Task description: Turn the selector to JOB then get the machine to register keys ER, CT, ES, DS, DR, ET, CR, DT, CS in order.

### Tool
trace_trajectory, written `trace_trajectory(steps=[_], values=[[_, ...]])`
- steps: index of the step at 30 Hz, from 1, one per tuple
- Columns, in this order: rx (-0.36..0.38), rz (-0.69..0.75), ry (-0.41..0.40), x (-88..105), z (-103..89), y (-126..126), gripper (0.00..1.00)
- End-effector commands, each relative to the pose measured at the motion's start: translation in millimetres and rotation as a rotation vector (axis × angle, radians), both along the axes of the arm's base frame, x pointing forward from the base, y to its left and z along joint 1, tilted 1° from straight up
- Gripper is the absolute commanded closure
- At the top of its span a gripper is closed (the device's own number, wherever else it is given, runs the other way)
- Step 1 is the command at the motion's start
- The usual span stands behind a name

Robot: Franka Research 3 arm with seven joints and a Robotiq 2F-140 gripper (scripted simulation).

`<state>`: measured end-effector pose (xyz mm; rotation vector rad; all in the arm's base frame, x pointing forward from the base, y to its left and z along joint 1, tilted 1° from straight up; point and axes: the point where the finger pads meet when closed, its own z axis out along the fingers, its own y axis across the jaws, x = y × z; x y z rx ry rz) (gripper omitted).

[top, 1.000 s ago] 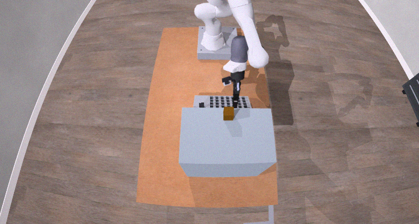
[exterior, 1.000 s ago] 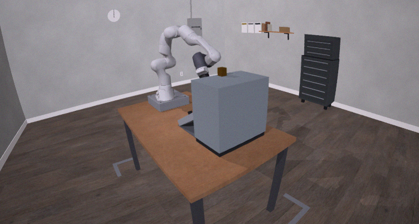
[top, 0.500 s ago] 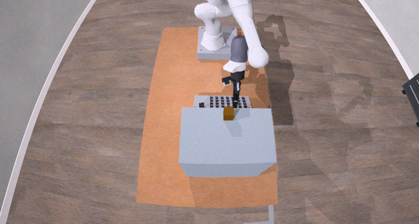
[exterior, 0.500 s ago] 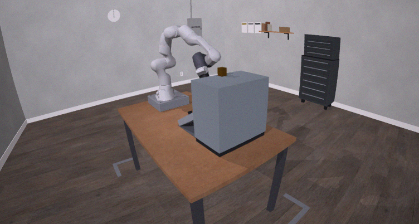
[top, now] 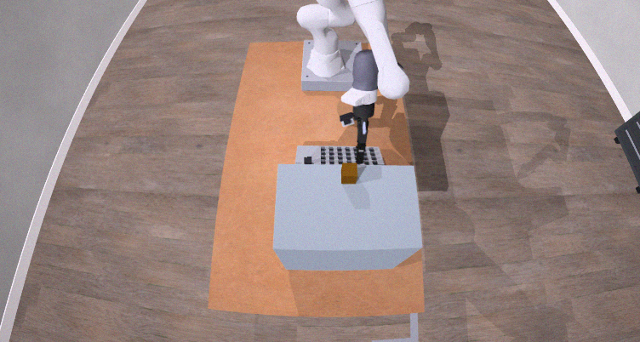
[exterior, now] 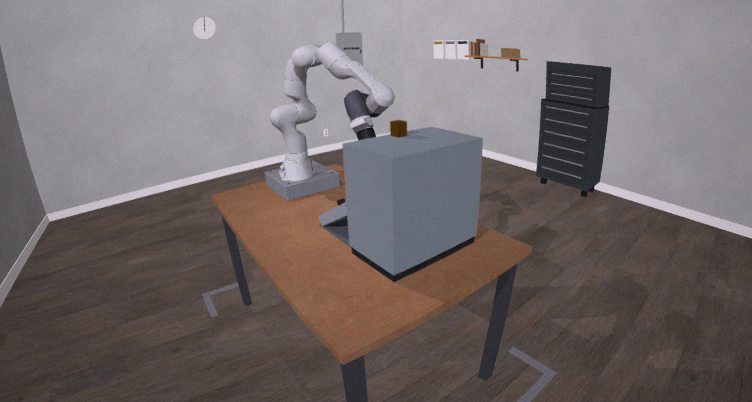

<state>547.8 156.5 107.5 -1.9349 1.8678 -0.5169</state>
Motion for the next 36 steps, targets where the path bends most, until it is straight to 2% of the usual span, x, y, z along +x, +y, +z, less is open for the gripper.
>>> trace_trajectory(steps=[1,22,30,36], values=[[-0.015,0.015,0.006,-4.5,5.6,-2.2,0.9],[-0.015,0.015,0.006,-9.2,13.1,1.3,0.9],[-0.015,0.015,0.006,-10.7,13.0,29.4,0.9],[-0.015,0.015,0.006,-10.6,12.7,31.6,0.9]])
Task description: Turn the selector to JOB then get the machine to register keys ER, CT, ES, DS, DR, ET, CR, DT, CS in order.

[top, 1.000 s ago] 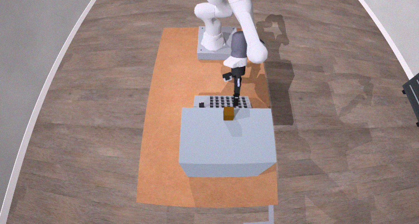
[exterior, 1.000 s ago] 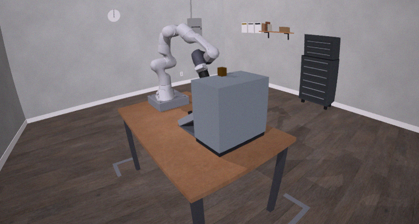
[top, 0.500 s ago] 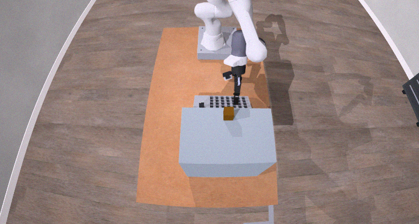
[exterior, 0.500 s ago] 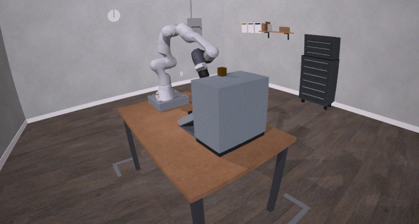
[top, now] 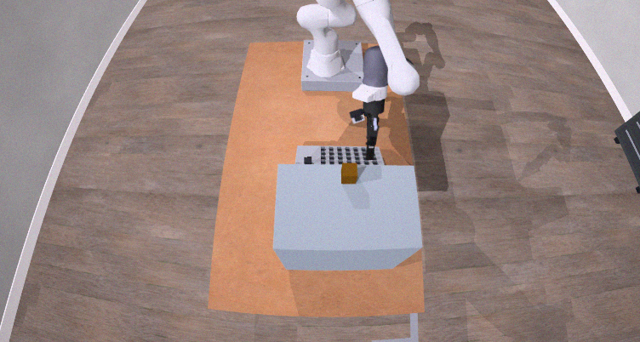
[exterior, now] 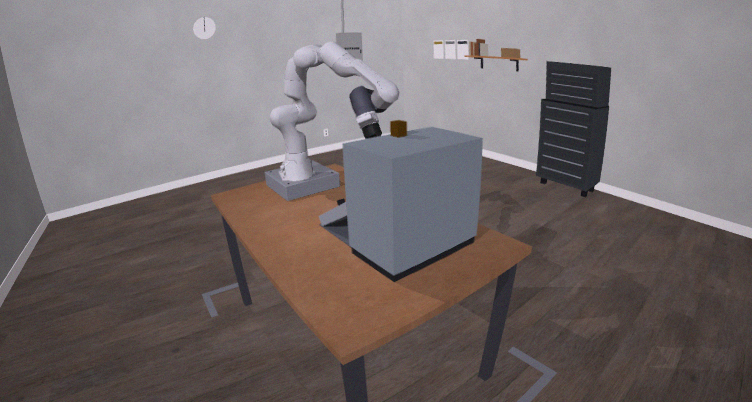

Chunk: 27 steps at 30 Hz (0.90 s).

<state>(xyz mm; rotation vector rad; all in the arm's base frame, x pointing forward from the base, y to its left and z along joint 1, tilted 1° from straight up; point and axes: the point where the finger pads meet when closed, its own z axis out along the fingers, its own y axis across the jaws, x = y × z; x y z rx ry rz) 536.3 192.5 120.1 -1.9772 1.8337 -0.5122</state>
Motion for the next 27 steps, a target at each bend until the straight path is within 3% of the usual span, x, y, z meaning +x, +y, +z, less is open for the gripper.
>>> trace_trajectory(steps=[1,27], values=[[-0.003,-0.022,-0.001,1.1,-0.3,-4.4,0.9],[-0.003,-0.022,-0.001,12.1,-18.4,-3.9,0.9]])
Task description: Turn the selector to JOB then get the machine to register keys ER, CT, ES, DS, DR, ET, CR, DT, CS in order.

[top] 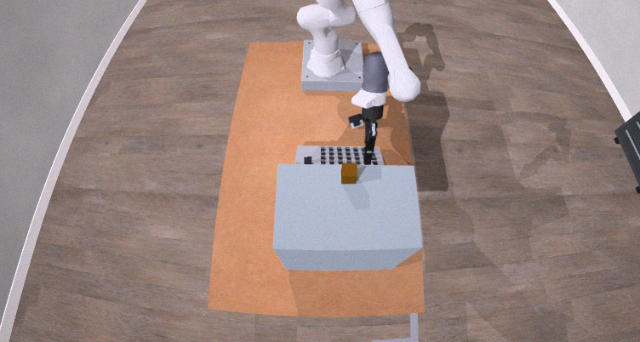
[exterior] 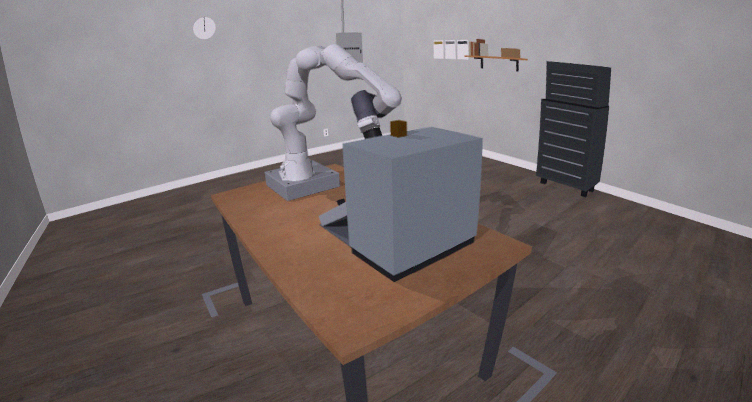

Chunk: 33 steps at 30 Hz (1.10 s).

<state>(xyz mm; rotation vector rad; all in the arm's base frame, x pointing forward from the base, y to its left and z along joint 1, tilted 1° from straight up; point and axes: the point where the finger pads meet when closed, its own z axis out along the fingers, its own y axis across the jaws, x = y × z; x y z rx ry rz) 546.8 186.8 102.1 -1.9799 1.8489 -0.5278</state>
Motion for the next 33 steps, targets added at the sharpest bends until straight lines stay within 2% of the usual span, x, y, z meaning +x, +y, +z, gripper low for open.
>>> trace_trajectory(steps=[1,33], values=[[0.012,-0.011,-0.004,1.5,-0.5,1.8,0.9],[0.012,-0.011,-0.004,3.6,-3.8,1.9,0.9]])
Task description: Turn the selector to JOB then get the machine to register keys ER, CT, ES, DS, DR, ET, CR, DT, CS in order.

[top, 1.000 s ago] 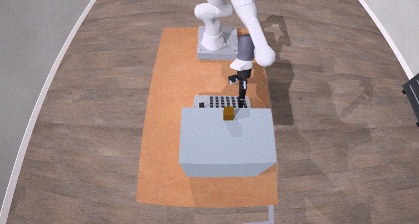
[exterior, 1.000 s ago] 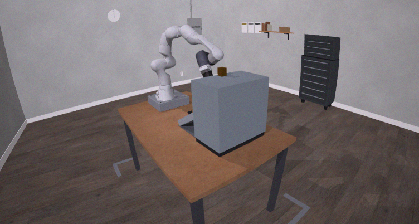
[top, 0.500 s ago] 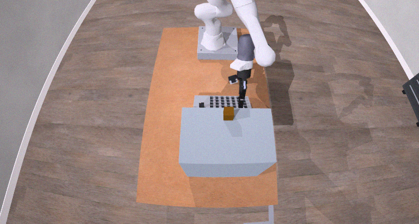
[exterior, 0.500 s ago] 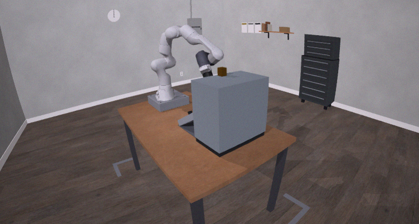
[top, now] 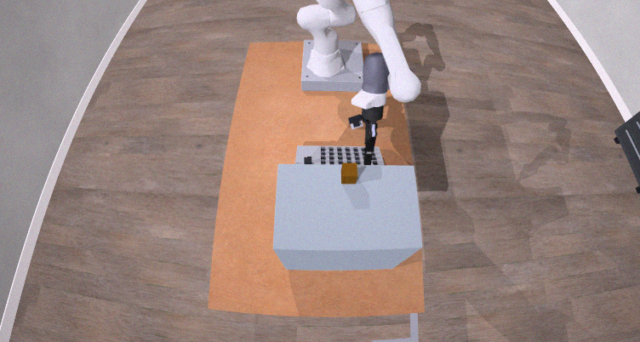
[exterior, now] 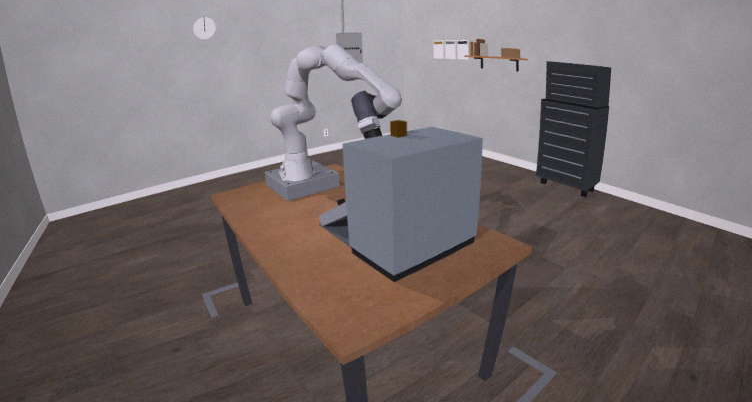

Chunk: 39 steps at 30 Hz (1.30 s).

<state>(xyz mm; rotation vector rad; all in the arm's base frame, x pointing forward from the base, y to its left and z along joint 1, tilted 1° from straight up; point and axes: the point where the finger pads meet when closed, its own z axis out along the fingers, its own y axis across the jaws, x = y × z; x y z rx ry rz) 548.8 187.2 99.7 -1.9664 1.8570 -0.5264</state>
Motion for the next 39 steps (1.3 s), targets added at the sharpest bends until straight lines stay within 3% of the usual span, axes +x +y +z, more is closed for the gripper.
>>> trace_trajectory(steps=[1,39], values=[[0.005,-0.001,-0.001,1.8,-1.8,1.5,0.9],[0.006,-0.001,-0.001,5.4,-7.8,1.7,0.9]])
